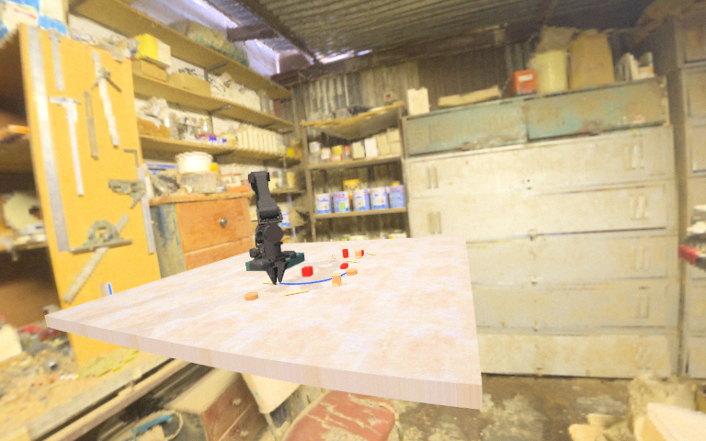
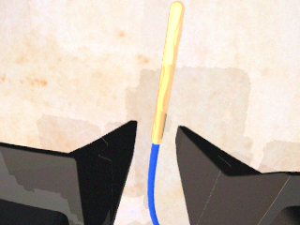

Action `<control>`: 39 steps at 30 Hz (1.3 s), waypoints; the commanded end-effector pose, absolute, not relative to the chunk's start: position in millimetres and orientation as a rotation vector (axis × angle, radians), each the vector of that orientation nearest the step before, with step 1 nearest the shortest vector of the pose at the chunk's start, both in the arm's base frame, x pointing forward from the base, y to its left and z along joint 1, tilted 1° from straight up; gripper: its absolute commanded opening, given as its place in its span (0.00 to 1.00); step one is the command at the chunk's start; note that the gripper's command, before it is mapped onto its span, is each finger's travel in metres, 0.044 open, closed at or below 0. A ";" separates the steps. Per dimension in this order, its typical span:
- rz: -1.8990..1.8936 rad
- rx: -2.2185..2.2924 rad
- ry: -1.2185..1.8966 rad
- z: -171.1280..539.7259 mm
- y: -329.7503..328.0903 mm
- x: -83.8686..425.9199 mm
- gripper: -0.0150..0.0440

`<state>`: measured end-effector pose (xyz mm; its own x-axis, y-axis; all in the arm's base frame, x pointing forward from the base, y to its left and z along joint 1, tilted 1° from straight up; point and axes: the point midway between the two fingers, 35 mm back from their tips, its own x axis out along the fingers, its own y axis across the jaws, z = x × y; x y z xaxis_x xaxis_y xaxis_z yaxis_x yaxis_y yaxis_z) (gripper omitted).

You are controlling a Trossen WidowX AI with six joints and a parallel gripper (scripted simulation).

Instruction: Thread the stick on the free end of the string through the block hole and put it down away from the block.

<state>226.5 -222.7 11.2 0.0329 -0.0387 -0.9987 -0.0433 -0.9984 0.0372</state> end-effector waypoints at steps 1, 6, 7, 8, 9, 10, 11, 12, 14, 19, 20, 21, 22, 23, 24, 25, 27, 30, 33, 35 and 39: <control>2.176 -2.254 0.086 8.6 -222.1 226.7 0.46; 2.181 -2.254 0.089 10.2 -222.5 226.3 0.28; 2.181 -2.254 0.089 10.2 -222.5 226.3 0.25; 2.181 -2.254 0.089 10.2 -222.5 226.3 0.25; 2.181 -2.254 0.089 10.2 -222.5 226.3 0.25; 2.181 -2.254 0.089 10.2 -222.5 226.3 0.25; 2.181 -2.254 0.089 10.2 -222.5 226.3 0.25; 2.181 -2.254 0.089 10.2 -222.5 226.3 0.25; 2.181 -2.254 0.089 10.2 -222.5 226.3 0.25; 2.181 -2.254 0.089 14.6 -222.7 226.5 0.25; 2.181 -2.254 0.089 15.9 -222.8 226.6 0.25; 2.181 -2.254 0.089 17.2 -222.8 226.6 0.25; 2.181 -2.254 0.089 18.4 -222.8 226.7 0.25; 2.181 -2.254 0.089 19.7 -222.9 226.7 0.25; 2.181 -2.254 0.089 21.0 -222.9 226.7 0.25; 2.181 -2.254 0.089 22.3 -222.9 226.7 0.25; 2.181 -2.254 0.089 24.9 -222.9 226.8 0.25; 2.181 -2.254 0.089 28.8 -222.9 226.8 0.25; 2.181 -2.254 0.089 32.6 -222.9 226.8 0.25; 2.181 -2.254 0.089 35.2 -222.9 226.7 0.25; 2.181 -2.254 0.089 40.5 -222.7 226.6 0.25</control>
<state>225.1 -221.3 31.8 0.0219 -0.0279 -0.9994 -0.0432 -0.9987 0.0269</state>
